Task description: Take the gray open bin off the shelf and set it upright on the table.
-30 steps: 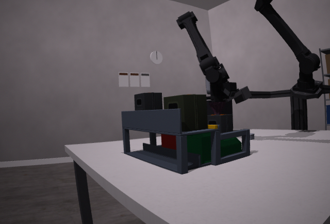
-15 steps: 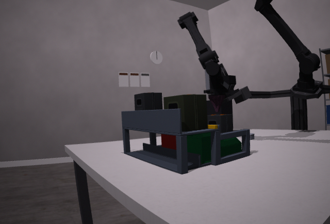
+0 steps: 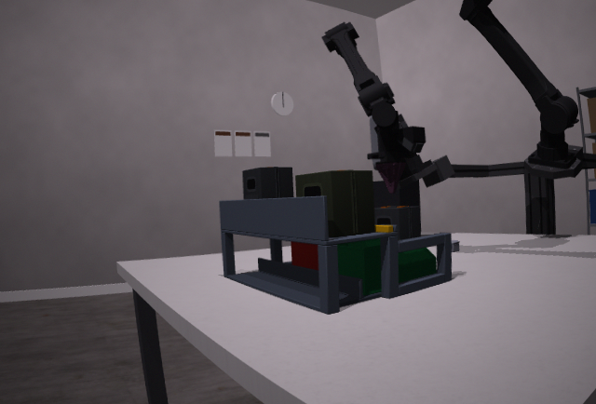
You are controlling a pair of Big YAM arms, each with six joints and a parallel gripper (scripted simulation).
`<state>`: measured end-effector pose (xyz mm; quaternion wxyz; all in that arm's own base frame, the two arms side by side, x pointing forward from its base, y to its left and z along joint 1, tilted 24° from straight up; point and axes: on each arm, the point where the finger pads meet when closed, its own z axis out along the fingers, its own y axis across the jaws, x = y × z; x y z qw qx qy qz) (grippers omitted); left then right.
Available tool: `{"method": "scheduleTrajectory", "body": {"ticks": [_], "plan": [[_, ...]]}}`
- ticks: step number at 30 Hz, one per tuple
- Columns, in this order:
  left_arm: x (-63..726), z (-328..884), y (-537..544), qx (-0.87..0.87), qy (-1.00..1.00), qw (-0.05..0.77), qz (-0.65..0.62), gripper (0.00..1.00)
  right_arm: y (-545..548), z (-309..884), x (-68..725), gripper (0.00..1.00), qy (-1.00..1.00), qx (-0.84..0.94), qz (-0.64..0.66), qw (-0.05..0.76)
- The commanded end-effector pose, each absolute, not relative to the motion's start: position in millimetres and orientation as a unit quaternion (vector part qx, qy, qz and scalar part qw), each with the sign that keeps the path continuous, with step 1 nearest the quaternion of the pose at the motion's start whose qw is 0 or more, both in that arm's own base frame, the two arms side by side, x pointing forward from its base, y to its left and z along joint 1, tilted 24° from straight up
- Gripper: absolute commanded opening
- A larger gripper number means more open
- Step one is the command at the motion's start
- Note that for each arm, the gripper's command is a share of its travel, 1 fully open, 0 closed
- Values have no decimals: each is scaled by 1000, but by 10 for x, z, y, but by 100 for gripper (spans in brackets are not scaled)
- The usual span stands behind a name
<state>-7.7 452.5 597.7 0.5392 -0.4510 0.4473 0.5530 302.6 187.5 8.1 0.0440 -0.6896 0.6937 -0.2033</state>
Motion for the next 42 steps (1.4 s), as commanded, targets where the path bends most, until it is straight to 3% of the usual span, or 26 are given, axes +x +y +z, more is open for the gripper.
{"method": "scheduleTrajectory", "body": {"ticks": [1,14,42], "plan": [[-131,6105,4461,-446,432,546,563,100,1995,223,3101,0,695,-687,-204,58],[-131,6105,4461,-446,432,546,563,100,1898,164,3148,0,694,-689,-204,42],[-131,6105,4461,-446,432,546,563,100,1959,628,4413,0,695,-688,-205,47]]}}
